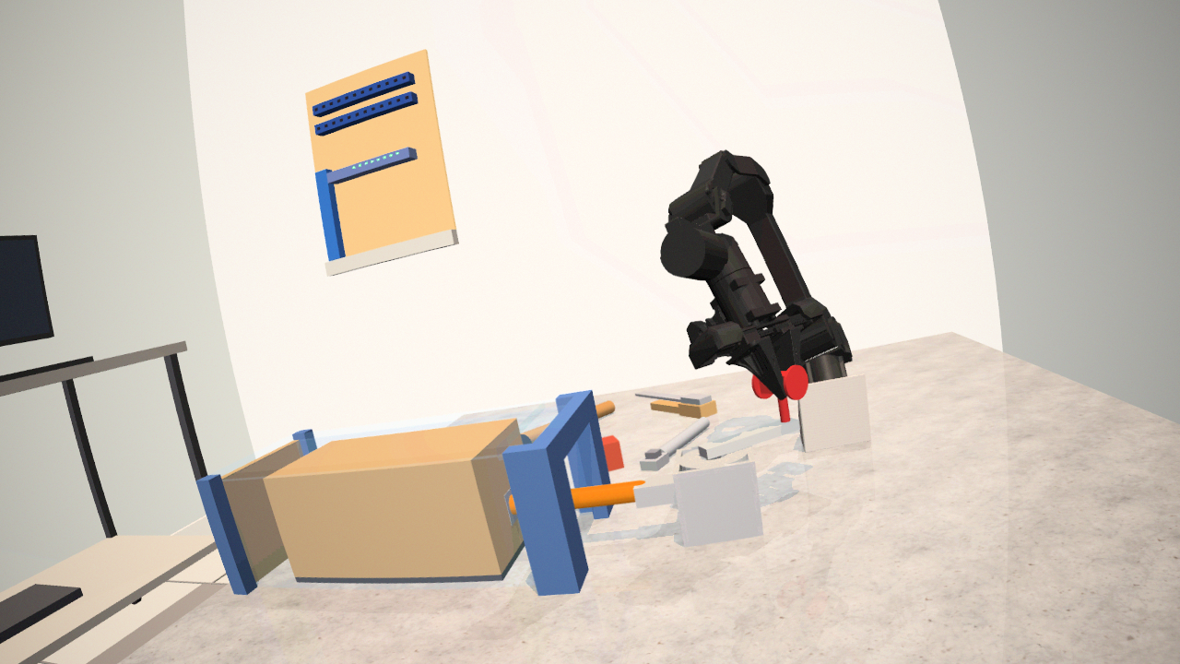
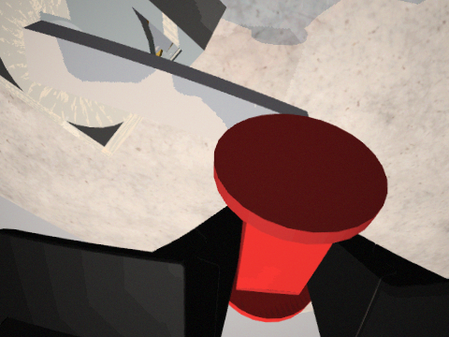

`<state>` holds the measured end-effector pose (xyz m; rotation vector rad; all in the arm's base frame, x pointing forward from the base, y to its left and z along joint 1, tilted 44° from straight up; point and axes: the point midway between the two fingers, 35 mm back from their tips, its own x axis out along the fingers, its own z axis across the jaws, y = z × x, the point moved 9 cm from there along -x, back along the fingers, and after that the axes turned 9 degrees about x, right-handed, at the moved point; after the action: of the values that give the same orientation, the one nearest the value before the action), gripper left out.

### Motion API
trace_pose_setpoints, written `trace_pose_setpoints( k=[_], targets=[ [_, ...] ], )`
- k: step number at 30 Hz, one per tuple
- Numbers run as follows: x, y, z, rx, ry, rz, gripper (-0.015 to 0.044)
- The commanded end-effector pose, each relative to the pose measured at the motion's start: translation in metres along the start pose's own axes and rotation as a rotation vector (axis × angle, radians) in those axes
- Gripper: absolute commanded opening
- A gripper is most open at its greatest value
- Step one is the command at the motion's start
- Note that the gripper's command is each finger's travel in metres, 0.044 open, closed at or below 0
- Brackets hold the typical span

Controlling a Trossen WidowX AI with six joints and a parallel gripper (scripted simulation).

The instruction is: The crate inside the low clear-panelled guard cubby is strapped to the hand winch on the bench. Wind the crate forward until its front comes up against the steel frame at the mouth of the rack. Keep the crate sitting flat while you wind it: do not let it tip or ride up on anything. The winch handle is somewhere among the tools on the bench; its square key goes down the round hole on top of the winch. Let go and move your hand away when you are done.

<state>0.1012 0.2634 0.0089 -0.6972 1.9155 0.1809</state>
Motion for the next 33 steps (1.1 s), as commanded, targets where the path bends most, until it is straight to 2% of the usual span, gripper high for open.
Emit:
trace_pose_setpoints(
  k=[1,33],
  targets=[
    [-0.003,-0.012,0.000,0.008,-0.001,-0.031,0.0000],
    [-0.024,-0.054,0.012,0.009,-0.002,-0.034,0.0000]
  ],
)
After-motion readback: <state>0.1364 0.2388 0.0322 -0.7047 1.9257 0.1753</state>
